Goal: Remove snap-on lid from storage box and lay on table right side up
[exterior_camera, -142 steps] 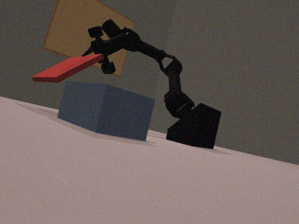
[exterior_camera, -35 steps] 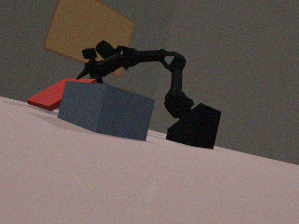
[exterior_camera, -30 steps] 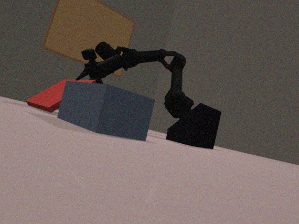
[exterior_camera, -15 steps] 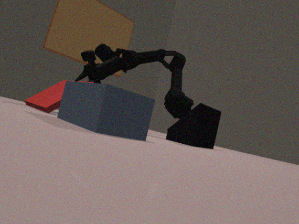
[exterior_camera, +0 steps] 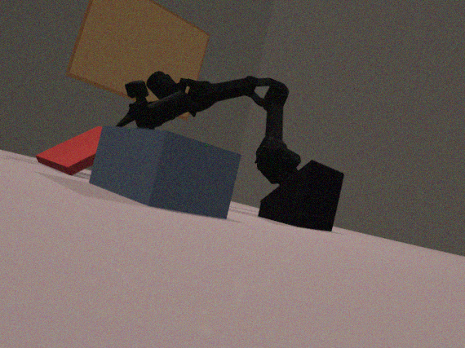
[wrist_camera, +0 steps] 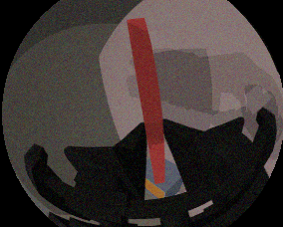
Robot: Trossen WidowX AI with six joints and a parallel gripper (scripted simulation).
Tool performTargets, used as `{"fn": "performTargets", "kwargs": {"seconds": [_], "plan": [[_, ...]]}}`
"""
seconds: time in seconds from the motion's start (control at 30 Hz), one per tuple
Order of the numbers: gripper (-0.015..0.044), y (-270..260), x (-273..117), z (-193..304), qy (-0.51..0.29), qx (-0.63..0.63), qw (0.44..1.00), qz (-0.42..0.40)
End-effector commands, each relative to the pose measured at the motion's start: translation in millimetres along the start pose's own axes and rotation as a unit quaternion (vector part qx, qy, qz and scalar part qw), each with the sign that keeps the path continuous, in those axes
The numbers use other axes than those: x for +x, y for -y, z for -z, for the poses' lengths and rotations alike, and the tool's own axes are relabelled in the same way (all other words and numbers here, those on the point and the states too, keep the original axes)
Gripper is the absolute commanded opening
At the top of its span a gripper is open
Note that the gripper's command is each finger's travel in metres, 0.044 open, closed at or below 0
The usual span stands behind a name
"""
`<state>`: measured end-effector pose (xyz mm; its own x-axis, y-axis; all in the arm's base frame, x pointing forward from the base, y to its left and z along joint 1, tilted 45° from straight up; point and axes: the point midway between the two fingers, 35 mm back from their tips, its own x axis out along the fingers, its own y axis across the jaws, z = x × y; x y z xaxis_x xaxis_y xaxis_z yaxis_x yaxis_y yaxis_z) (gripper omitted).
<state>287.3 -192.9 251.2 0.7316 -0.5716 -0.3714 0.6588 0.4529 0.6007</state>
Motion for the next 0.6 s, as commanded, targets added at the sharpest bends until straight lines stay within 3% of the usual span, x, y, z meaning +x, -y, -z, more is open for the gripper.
{"fn": "performTargets", "kwargs": {"seconds": [0.0,0.57], "plan": [[0.0000,12,5,5,-0.005,-0.002,1.000,0.015],[0.0000,23,14,5,-0.005,-0.002,1.000,0.015]]}}
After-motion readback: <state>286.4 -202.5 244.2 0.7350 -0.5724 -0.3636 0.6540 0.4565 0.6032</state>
